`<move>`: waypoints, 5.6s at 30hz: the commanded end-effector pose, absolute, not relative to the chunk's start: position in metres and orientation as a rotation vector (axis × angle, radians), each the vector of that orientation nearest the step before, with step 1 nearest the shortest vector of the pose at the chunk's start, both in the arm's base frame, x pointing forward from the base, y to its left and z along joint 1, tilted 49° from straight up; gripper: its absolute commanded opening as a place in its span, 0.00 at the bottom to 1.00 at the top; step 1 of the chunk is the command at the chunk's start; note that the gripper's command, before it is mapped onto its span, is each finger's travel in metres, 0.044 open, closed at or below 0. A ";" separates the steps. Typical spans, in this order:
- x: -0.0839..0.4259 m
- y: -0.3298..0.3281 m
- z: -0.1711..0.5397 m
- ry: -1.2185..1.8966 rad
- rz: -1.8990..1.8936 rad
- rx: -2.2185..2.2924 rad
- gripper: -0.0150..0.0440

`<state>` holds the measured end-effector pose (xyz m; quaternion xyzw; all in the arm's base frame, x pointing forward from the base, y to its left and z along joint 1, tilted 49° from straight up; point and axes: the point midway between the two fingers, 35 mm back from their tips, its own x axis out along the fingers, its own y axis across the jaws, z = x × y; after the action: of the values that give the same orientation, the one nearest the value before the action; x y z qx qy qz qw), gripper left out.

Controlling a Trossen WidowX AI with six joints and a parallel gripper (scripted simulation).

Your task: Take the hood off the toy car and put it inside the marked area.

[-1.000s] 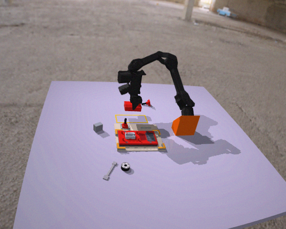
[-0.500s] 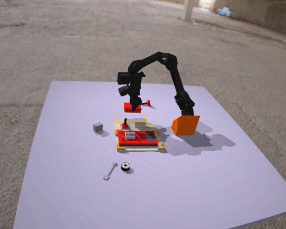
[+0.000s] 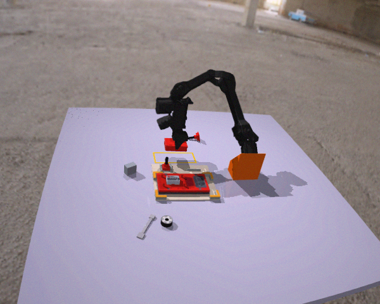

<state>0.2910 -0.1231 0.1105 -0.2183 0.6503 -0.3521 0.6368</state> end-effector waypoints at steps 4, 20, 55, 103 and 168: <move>0.290 -0.127 0.107 1.487 -0.804 -0.507 0.25; 0.288 -0.134 0.101 1.487 -0.805 -0.508 0.25; 0.284 -0.150 0.088 1.486 -0.809 -0.511 0.25; 0.281 -0.167 0.074 1.485 -0.811 -0.512 0.25; 0.289 -0.112 0.122 1.482 -0.815 -0.511 1.00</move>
<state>0.2894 -0.1122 0.1210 -0.2252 0.6489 -0.3554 0.6339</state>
